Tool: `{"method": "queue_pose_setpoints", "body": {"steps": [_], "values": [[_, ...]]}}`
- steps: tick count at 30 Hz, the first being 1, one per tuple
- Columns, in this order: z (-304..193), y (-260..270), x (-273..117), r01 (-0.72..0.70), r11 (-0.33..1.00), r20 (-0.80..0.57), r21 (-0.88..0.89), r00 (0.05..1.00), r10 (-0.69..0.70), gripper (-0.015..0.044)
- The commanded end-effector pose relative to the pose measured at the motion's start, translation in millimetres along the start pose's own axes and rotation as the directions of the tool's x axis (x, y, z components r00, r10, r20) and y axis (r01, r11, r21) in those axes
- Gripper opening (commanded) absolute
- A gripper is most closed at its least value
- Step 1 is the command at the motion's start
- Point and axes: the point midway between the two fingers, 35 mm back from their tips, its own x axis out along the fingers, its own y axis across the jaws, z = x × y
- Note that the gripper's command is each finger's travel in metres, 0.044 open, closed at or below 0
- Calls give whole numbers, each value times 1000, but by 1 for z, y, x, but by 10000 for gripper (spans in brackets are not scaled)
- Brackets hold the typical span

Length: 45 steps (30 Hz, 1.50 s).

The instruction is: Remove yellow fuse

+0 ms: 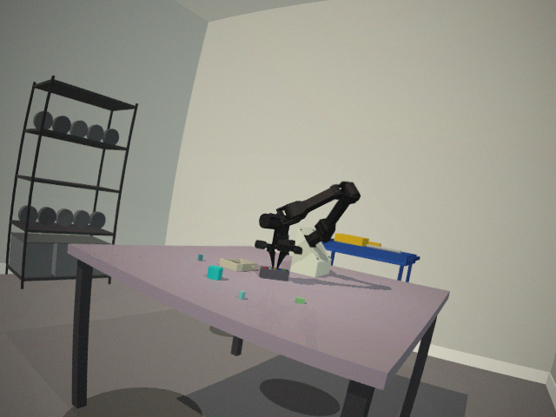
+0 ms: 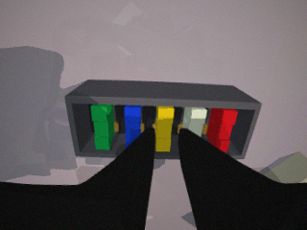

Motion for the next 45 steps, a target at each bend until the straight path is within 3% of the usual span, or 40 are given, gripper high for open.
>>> {"method": "queue_pose_setpoints", "body": {"steps": [1, 15, 26, 45], "values": [[0, 1, 4, -3, 1000, 2, 5, 1000, 3, 70], [0, 1, 10, -4, 1000, 2, 5, 1000, 4, 70], [0, 0, 8, -1, 1000, 0, 0, 1000, 1, 0], [0, 0, 1, 0, 1000, 0, 1, 1000, 0, 0]]}}
